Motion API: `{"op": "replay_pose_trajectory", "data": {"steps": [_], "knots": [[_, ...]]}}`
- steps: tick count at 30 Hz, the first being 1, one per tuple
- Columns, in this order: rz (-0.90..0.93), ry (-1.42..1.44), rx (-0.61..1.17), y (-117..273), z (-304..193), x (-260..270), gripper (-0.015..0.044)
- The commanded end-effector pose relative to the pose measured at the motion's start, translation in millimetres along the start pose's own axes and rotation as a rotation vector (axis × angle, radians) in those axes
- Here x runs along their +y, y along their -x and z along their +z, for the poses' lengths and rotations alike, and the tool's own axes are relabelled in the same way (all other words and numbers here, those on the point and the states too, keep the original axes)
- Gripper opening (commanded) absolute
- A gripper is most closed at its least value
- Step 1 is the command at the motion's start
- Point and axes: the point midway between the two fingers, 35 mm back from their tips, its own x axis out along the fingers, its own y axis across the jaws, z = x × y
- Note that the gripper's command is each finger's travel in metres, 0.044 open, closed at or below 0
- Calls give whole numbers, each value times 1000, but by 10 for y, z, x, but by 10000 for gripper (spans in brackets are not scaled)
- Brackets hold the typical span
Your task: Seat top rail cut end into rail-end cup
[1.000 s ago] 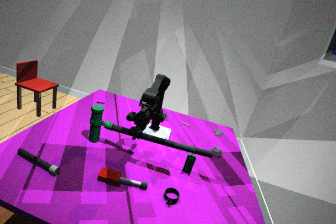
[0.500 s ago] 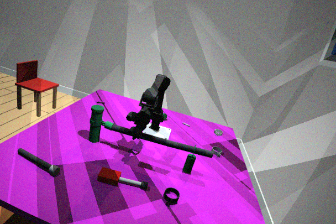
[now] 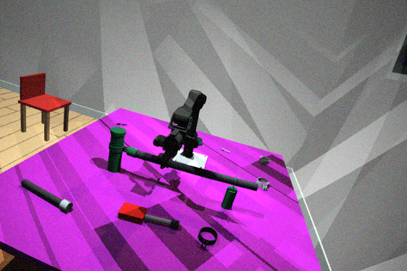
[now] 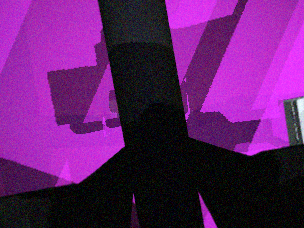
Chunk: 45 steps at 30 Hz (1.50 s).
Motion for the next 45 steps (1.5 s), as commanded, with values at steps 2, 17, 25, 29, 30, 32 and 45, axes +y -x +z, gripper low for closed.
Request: {"op": "replay_pose_trajectory", "data": {"steps": [2,17,25,29,30,32,45], "knots": [[4,0,-8,28,4,4,0],[4,0,-13,43,8,4,0],[4,0,-15,51,11,3,0],[4,-1,-16,55,12,3,0],[4,-1,-17,56,13,3,0],[4,-1,-17,58,14,2,0],[4,-1,-21,71,19,2,0]]}}
